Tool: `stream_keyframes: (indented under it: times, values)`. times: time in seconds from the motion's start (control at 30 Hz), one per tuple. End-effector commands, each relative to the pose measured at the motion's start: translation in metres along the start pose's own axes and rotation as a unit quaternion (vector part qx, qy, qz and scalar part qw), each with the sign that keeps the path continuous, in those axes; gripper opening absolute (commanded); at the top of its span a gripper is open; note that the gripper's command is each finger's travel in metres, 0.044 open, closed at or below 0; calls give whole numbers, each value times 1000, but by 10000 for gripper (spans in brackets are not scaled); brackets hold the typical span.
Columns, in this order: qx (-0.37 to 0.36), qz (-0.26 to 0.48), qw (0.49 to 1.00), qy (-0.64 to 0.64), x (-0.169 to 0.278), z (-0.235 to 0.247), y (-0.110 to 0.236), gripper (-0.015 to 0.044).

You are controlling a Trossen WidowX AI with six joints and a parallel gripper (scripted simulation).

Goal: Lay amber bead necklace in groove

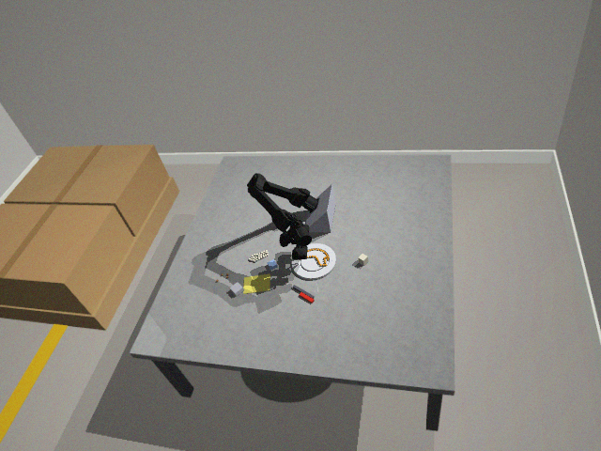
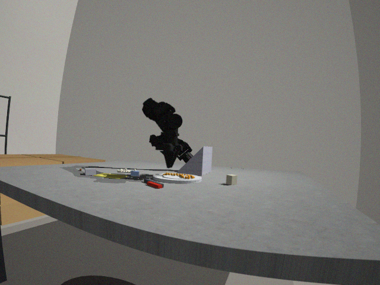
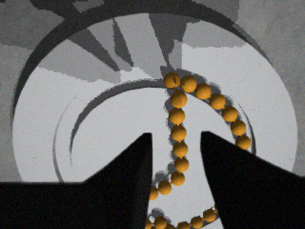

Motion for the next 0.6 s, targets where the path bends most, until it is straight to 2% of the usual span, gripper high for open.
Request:
stream_keyframes:
  times: [0.0, 0.57]
  values:
    - [1, -2, 1000, 2, -1, 0, -7, 120]
    - [4, -4, 1000, 2, -2, -2, -30, 120]
Point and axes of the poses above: the point midway between the two fingers, 35 mm back from their tips, its own y axis back along the fingers, its own z axis across the jaws, x = y × z, the point moved 4 cm from there along y, back along the fingers, and after that the axes turned 5 degrees about -y, right-handed, at the moved point
